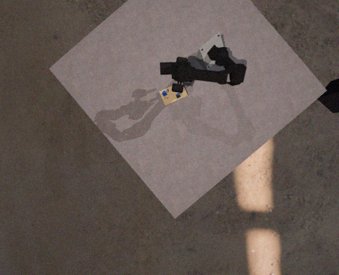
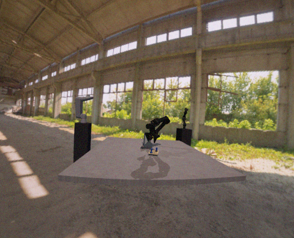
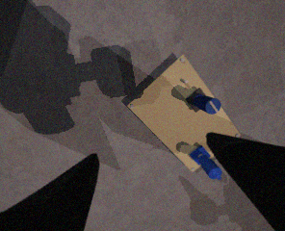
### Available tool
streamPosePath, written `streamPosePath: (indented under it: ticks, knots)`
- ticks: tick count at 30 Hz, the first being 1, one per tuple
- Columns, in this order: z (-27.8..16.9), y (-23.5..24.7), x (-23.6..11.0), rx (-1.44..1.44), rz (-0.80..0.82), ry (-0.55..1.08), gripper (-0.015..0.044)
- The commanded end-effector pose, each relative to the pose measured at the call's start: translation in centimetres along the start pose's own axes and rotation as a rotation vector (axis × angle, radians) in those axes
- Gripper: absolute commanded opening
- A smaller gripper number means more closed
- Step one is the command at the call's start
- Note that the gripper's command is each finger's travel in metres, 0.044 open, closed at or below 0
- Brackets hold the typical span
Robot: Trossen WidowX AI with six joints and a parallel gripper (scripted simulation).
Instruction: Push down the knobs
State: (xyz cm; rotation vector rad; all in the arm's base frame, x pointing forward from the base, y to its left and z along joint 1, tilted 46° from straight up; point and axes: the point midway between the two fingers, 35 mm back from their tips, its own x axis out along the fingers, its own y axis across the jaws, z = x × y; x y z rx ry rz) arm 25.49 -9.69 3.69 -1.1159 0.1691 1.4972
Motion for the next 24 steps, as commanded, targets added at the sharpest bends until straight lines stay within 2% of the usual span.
streamPosePath:
  ticks: [1,5,24]
  knots:
    - [3.6,2.9,0.1,-0.005,0.004,-0.011,0.0440]
    - [6.1,4.8,0.5,-0.009,0.000,-0.016,0.0440]
    - [6.1,4.8,0.5,-0.009,0.000,-0.016,0.0440]
